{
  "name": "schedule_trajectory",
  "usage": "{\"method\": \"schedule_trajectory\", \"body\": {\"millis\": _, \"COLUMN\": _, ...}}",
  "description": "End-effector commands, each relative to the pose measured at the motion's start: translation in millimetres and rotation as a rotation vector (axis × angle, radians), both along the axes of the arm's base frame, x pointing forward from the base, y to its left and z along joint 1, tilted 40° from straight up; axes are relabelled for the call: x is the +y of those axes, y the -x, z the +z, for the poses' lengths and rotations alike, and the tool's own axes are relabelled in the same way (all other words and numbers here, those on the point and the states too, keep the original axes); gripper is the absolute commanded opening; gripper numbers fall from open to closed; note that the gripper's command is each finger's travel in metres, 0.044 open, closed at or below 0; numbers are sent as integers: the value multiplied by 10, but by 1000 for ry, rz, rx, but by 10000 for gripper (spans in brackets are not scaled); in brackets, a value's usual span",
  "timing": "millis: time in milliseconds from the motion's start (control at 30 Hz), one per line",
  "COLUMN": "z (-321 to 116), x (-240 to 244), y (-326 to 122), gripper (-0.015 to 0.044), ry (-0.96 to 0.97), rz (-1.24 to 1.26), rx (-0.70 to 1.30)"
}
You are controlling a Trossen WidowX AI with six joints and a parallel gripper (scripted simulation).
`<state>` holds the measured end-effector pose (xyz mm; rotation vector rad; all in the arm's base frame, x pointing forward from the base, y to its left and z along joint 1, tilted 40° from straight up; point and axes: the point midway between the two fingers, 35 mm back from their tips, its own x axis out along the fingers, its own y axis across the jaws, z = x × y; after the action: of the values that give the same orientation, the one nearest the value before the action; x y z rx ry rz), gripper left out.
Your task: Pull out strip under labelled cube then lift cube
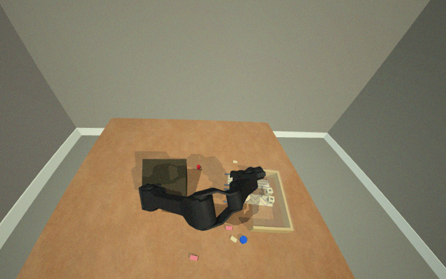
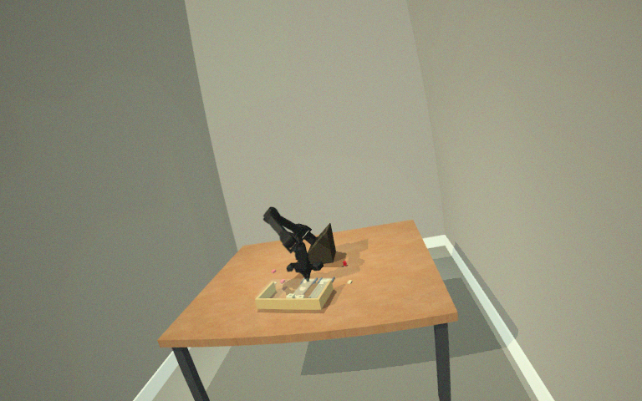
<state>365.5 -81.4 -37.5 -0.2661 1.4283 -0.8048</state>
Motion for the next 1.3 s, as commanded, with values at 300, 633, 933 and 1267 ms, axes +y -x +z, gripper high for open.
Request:
{"method": "schedule_trajectory", "body": {"millis": 300, "z": -5, "x": -12, "y": 8, "gripper": 0, "ry": 6, "rz": 5, "rx": 5}}
{"method": "schedule_trajectory", "body": {"millis": 633, "z": -12, "x": -18, "y": 8, "gripper": 0, "ry": 6, "rz": 5, "rx": 5}}
{"method": "schedule_trajectory", "body": {"millis": 933, "z": -19, "x": -24, "y": 5, "gripper": 0, "ry": 6, "rz": 5, "rx": 5}}
{"method": "schedule_trajectory", "body": {"millis": 1267, "z": -31, "x": -17, "y": 34, "gripper": 0, "ry": 6, "rz": 5, "rx": 5}}
